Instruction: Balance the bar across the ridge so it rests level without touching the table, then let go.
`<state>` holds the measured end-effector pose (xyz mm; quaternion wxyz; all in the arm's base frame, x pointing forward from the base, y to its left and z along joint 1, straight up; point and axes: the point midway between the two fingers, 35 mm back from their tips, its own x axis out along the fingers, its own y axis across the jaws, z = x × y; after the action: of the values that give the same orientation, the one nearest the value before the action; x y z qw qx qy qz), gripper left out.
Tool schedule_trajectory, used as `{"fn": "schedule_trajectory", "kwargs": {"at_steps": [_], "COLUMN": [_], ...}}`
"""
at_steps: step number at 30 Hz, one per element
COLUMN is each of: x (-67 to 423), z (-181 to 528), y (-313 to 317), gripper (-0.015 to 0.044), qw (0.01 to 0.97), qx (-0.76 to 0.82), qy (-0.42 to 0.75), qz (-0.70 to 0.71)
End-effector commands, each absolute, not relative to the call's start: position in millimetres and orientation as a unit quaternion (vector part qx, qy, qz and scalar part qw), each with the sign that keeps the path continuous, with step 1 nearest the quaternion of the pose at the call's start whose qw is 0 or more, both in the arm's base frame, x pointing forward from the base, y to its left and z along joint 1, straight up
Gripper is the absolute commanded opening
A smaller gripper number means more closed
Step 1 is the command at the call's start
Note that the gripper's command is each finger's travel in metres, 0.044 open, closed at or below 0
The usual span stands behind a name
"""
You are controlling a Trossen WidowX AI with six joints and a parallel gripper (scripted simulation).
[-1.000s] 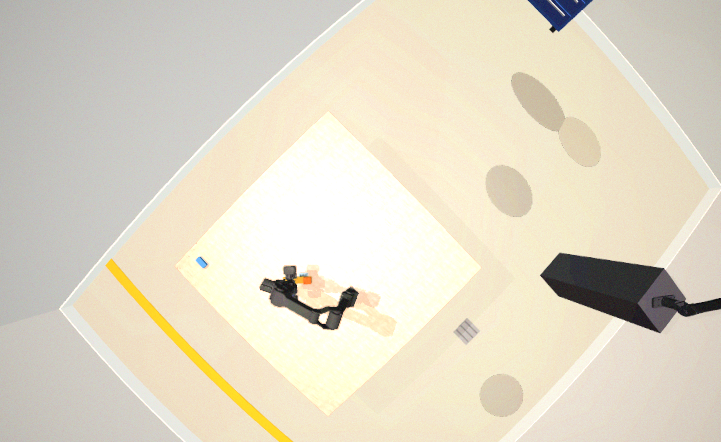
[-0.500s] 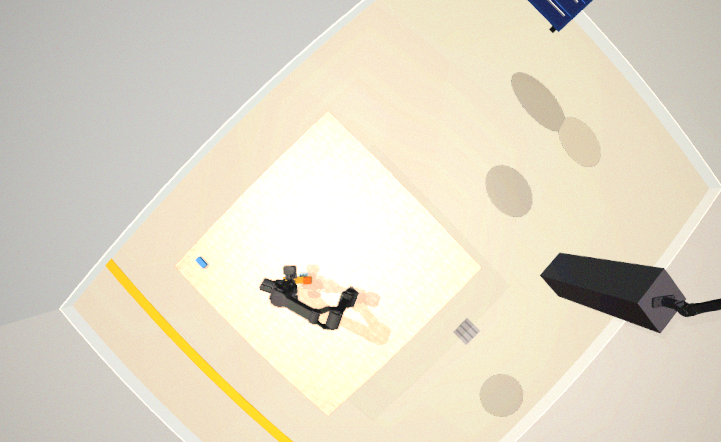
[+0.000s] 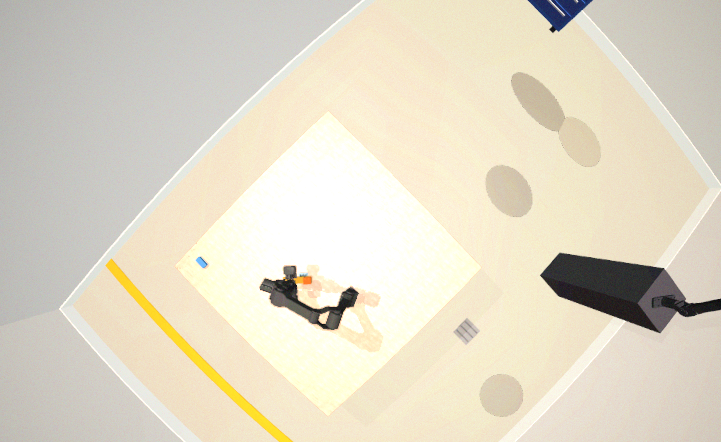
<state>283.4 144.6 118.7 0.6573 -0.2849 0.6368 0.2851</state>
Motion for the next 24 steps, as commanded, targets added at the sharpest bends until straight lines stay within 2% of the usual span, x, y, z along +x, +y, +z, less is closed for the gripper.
{"fn": "schedule_trajectory", "kwargs": {"at_steps": [1,9,13,21,24], "x": [283,283,284,281,280], "z": [119,119,126,212,218], "y": [145,145,145,144,143], "gripper": [0.0237,0.044,0.044,0.044,0.044], "qw": [0.657,0.657,0.658,0.664,0.665], "qx": [-0.285,-0.285,-0.285,-0.284,-0.284], "qy": [0.637,0.637,0.636,0.63,0.629], "qz": [0.285,0.285,0.285,0.286,0.286]}}
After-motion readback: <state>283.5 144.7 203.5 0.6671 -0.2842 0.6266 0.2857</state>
